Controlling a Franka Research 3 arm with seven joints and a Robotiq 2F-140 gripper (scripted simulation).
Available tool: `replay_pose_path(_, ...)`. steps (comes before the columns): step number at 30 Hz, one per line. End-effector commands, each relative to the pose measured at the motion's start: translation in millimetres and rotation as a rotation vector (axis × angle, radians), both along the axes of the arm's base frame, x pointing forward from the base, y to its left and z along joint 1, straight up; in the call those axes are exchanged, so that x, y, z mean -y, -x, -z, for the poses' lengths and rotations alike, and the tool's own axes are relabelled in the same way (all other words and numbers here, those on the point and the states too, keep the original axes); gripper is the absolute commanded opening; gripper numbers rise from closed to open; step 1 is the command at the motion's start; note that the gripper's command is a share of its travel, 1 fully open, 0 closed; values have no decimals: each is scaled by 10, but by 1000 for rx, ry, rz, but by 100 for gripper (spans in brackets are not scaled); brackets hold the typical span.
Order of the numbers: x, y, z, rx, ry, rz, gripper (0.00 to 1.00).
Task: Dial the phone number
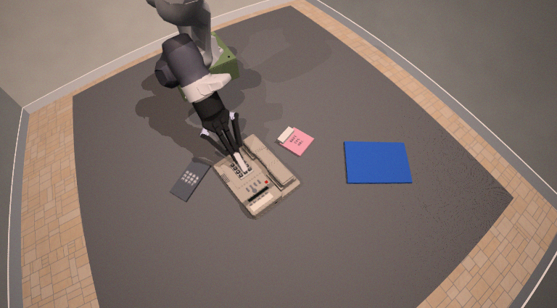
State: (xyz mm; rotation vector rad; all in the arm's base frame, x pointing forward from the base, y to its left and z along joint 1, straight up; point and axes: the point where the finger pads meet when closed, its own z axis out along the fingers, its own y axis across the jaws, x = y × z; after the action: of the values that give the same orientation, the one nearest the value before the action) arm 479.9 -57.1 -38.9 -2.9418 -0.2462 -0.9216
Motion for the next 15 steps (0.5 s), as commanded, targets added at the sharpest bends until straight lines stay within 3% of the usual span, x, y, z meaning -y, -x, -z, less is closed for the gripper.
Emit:
replay_pose_path(1,6,-12,0,3,-2,3,0)
replay_pose_path(15,6,-12,-10,3,-2,3,0)
